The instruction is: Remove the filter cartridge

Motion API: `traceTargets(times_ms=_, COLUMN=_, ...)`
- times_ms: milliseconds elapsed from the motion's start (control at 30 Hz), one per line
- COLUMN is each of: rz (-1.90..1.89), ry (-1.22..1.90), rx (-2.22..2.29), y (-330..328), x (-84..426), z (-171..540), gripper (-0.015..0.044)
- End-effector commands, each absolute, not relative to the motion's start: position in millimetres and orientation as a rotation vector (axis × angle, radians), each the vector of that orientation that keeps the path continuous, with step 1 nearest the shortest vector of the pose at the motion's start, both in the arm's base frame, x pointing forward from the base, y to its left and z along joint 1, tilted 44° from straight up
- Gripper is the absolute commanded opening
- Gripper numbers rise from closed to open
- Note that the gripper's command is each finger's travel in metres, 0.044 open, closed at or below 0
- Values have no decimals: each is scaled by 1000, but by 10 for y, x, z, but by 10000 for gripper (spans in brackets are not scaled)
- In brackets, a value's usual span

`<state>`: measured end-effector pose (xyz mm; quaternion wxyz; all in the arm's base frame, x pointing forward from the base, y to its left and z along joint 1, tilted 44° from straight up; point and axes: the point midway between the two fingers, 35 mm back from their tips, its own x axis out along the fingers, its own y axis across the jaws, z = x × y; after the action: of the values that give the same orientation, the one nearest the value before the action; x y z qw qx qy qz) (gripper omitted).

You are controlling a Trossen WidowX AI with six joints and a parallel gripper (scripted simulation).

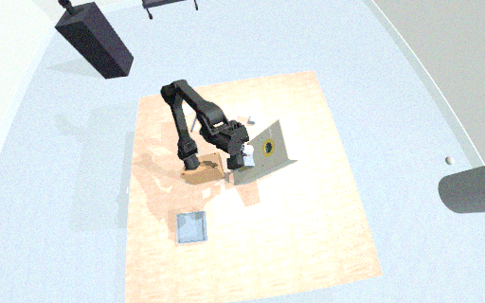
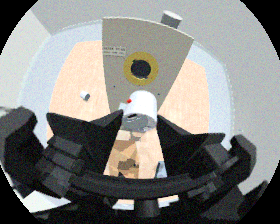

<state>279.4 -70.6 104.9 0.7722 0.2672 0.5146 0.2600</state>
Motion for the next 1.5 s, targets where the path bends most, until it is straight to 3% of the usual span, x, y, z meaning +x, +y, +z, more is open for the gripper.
traceTargets(times_ms=0, rz=562, ry=1122, rx=583, y=-828, x=2824, z=917, gripper=0)
traceTargets(times_ms=533, rz=536, ry=1140, rx=596, y=-1176, x=2863, z=452, gripper=0)
traceTargets(times_ms=1233, rz=-499, ry=1460, rx=1009, y=-2378, x=1675, z=-723, gripper=0)
traceTargets(times_ms=1467, rz=-541, ry=1462, rx=1022, y=-2410, x=1615, z=-761, gripper=0)
